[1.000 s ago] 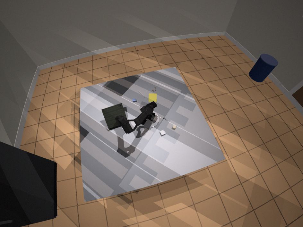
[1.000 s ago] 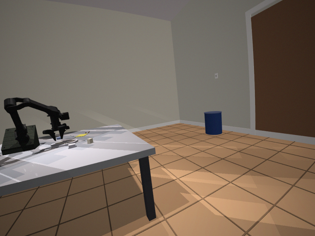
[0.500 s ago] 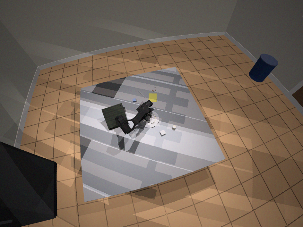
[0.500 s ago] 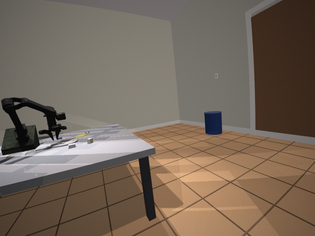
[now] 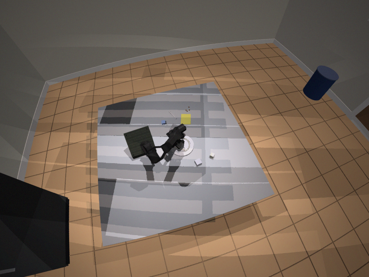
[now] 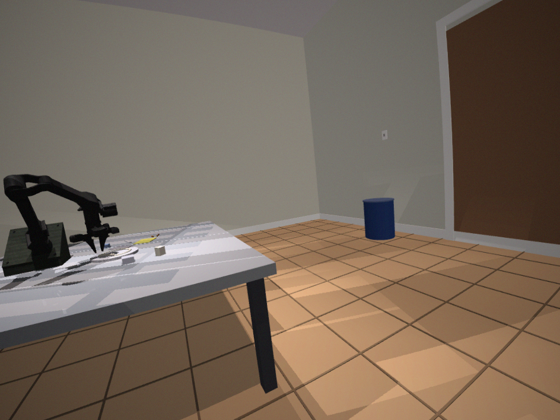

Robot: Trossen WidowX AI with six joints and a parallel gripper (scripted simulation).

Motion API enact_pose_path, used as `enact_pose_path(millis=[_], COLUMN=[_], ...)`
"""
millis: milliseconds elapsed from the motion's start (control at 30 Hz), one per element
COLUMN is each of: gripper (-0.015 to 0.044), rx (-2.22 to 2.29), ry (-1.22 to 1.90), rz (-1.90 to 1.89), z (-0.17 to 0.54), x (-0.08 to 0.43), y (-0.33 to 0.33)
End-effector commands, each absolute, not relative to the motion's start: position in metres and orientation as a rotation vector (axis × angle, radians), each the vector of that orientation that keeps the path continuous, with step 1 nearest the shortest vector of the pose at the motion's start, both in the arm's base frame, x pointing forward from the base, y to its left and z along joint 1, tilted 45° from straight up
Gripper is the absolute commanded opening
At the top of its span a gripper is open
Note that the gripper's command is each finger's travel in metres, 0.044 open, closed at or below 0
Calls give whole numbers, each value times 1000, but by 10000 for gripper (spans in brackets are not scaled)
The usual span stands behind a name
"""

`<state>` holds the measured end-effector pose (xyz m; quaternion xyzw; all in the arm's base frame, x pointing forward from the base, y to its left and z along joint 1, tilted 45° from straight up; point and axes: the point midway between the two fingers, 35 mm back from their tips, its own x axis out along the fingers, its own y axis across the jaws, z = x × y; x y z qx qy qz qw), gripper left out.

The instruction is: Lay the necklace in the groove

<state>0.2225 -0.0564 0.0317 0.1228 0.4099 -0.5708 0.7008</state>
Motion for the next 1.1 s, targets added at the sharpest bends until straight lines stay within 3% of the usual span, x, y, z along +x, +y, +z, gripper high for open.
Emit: enact_pose_path(millis=[0, 300, 467, 1067], gripper=[120, 120, 0, 0], rx=[262, 260, 271, 271], ry=[913, 912, 912, 912], rz=[-1270, -1271, -1273, -1273], z=[27, 20, 22, 22], x=[222, 221, 221, 221], y=[-61, -69, -67, -67])
